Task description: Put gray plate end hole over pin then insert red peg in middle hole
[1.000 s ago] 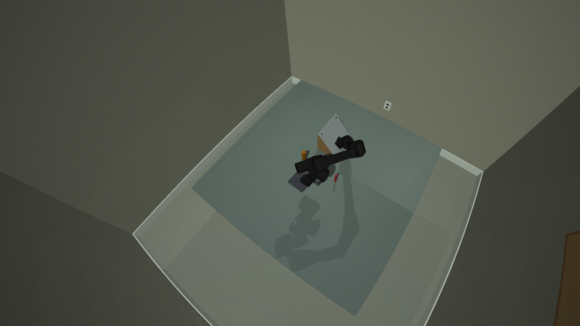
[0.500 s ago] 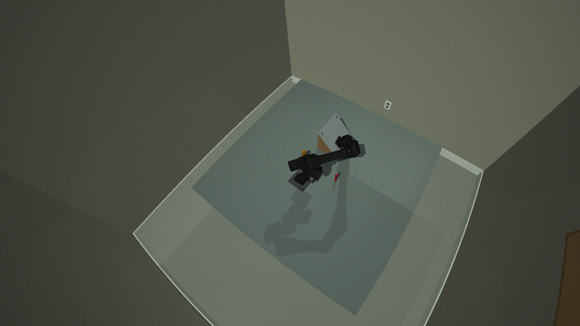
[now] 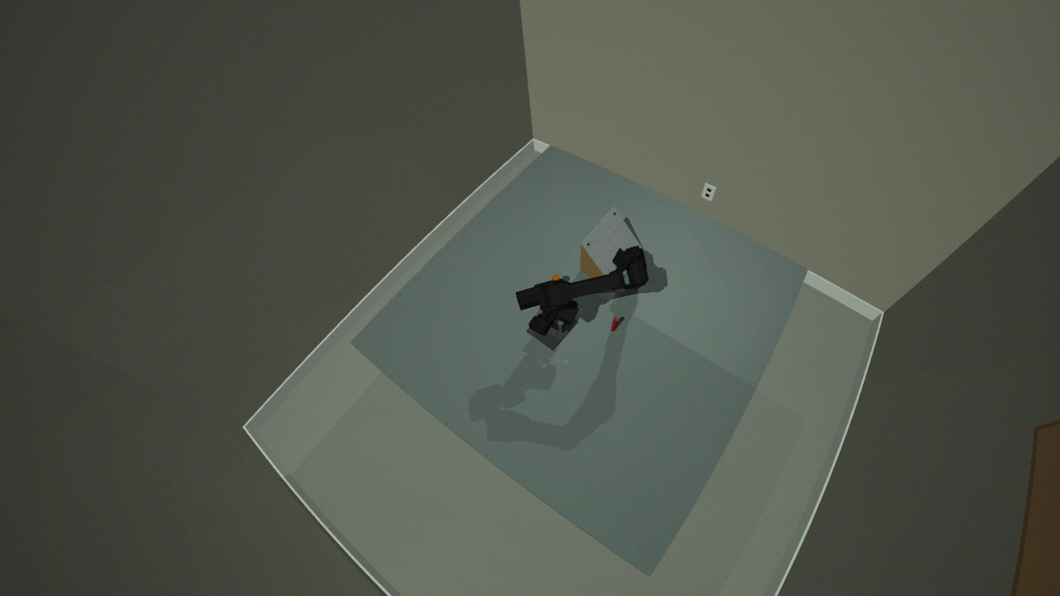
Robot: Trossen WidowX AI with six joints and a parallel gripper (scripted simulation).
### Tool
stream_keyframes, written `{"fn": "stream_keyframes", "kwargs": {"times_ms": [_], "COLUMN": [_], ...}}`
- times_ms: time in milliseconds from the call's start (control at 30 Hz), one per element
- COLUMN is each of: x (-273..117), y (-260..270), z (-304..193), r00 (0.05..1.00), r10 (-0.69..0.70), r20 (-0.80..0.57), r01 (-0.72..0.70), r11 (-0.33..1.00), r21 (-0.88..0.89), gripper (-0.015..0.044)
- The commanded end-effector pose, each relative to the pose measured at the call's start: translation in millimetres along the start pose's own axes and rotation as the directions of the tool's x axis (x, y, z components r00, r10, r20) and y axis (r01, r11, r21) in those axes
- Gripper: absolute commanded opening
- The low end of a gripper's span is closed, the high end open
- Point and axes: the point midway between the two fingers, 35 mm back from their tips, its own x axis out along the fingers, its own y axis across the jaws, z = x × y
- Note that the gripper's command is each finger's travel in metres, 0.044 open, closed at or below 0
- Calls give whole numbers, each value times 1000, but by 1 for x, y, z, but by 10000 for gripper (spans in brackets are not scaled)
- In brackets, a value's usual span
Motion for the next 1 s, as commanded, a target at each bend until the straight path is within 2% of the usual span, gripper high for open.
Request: {"fn": "stream_keyframes", "kwargs": {"times_ms": [0,700,967], "x": [6,6,20], "y": [3,4,4], "z": [-9,-10,-10], "r00": [1000,1000,1000], "r10": [7,7,6], "r20": [0,0,1], "r01": [-7,-7,-6], "r11": [1000,1000,1000], "r21": [-7,-7,-8], "gripper": [0,0,0]}}
